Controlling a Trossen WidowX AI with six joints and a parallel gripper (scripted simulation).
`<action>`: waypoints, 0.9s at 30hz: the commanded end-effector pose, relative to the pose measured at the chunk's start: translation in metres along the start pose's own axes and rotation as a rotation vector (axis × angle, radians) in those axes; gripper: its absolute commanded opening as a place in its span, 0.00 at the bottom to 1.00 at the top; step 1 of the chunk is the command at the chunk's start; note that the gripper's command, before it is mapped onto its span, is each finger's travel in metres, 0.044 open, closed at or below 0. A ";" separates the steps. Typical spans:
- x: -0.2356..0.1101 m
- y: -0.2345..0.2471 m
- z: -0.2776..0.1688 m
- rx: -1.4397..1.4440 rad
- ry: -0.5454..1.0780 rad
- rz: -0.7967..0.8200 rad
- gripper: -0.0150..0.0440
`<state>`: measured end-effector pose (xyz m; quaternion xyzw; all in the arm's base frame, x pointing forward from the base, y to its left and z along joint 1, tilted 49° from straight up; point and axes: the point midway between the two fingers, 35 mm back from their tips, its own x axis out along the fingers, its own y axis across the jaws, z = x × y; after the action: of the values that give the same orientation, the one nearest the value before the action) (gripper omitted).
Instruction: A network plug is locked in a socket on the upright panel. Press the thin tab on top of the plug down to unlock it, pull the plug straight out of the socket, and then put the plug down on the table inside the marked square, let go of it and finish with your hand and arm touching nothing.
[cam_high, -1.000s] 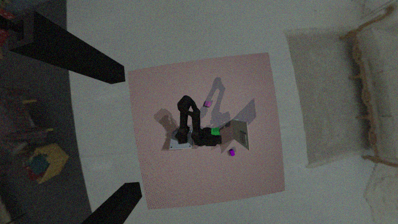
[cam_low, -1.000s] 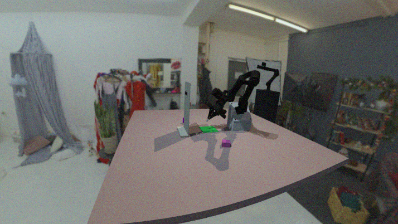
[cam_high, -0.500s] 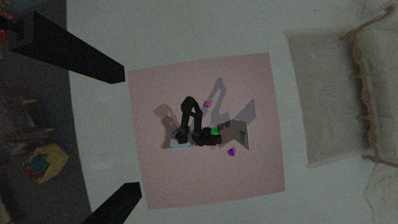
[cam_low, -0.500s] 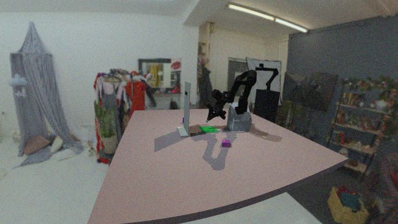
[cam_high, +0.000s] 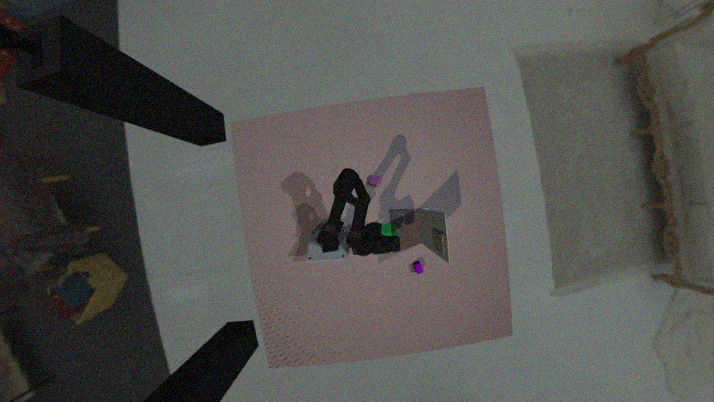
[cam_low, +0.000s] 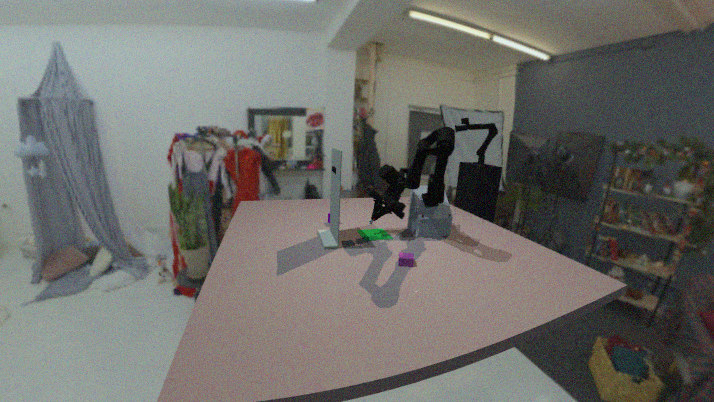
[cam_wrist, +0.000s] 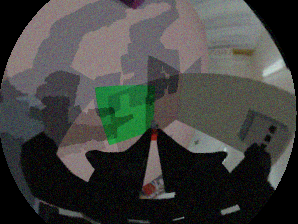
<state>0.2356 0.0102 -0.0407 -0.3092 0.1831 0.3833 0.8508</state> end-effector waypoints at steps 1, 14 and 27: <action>0.002 0.004 -0.002 0.013 0.007 0.008 0.25; 0.009 0.008 -0.002 0.013 0.008 0.009 0.25; 0.015 0.013 -0.002 0.013 0.008 0.009 0.25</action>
<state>0.2376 0.0213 -0.0516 -0.3091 0.1840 0.3839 0.8504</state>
